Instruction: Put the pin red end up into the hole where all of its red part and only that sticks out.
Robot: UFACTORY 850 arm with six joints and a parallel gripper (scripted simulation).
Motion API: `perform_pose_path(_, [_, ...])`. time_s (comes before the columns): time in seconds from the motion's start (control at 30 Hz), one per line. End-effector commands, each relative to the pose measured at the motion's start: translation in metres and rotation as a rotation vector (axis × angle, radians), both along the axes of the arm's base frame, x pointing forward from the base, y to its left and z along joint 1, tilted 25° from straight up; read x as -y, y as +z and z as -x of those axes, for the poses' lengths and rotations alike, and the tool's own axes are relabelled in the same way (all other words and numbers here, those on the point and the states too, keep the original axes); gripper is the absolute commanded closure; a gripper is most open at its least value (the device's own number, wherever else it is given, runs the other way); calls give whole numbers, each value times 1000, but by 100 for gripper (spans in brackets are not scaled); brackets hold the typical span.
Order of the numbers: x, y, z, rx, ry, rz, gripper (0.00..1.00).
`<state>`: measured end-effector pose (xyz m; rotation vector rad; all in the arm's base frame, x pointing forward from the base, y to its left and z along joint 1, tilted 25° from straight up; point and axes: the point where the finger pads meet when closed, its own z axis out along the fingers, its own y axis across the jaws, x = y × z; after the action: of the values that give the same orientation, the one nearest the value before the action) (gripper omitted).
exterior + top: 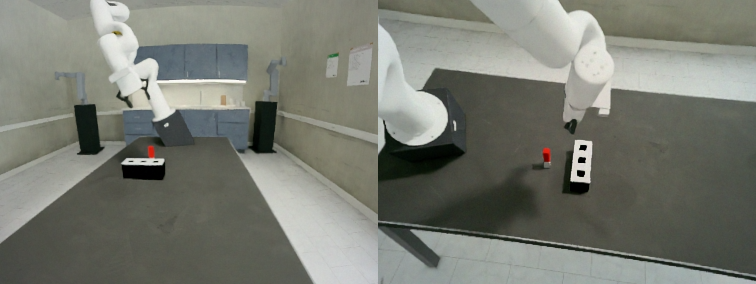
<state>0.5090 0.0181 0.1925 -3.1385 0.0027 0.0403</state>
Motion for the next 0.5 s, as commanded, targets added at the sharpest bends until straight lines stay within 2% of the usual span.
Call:
perform_pose_path(0.0, [-11,-27,46,24,-1,1,0])
perform_pose_path(0.13, [-11,-27,46,24,-1,1,0])
perform_pose_path(0.17, [-5,-14,25,-33,267,72,0])
perform_pose_path(0.27, [-5,-14,25,-37,303,82,0])
perform_pose_path(0.4, [-5,-14,25,-64,476,129,0])
perform_pose_path(0.47, [-5,-14,25,-65,479,130,0])
